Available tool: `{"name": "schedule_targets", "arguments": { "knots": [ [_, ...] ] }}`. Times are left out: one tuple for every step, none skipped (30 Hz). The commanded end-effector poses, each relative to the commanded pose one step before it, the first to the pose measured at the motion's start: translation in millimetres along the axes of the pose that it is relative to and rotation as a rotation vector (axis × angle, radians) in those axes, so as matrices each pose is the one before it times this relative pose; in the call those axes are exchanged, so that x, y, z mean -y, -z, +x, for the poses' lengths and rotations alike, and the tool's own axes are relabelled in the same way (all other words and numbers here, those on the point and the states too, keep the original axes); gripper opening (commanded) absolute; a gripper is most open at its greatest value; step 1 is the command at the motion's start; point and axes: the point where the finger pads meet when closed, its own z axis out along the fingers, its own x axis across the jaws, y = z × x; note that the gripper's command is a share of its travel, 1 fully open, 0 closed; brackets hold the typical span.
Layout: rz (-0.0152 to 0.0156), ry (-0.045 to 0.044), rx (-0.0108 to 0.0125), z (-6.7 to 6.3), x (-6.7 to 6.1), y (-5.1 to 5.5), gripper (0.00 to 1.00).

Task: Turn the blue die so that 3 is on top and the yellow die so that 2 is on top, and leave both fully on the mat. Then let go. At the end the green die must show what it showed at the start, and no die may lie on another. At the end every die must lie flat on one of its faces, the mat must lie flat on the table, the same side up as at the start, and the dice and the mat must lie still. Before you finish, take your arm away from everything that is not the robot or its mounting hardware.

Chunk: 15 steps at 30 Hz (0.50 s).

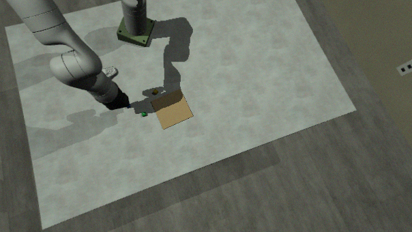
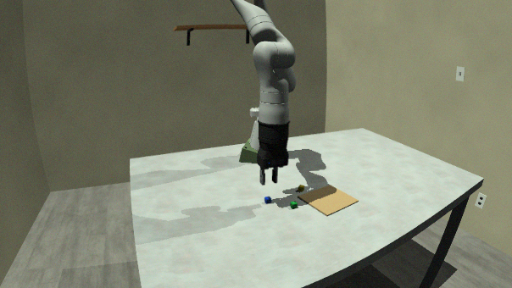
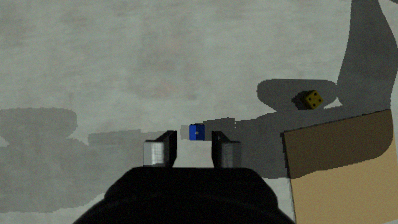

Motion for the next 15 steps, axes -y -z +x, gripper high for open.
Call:
{"name": "schedule_targets", "arguments": {
  "knots": [
    [0.00219,0.00302,-0.00257,1.66,0.15,-3.92,0.64],
    [0.0,0.0,0.0,0.0,-0.01,-1.44,0.64],
    [0.0,-0.00001,0.00001,0.0,-0.01,-1.49,0.64],
    [0.0,0.00001,-0.00001,0.01,0.0,-1.53,0.64],
    [0.0,0.0,0.0,0.0,0.0,-1.56,0.64],
    [-0.00001,-0.00001,0.00001,0.0,-0.01,-1.59,0.64],
    [0.0,0.00001,-0.00001,0.01,0.0,-1.61,0.64],
    [0.0,0.0,0.0,0.0,-0.01,-1.63,0.64],
    [-0.00001,-0.00001,0.00001,0.0,-0.01,-1.64,0.64],
    [0.00001,0.00001,-0.00001,0.01,0.0,-1.64,0.64],
    [0.0,0.0,0.0,0.0,-0.01,-1.63,0.64],
    [0.0,0.0,0.0,0.0,0.0,0.0,0.64],
    [0.0,0.0,0.0,0.0,0.0,0.0,0.64],
    [0.0,-0.00001,0.0,0.0,-0.01,-1.61,0.64],
    [0.00001,0.00001,-0.00001,0.01,0.0,-1.59,0.64]
  ]
}}
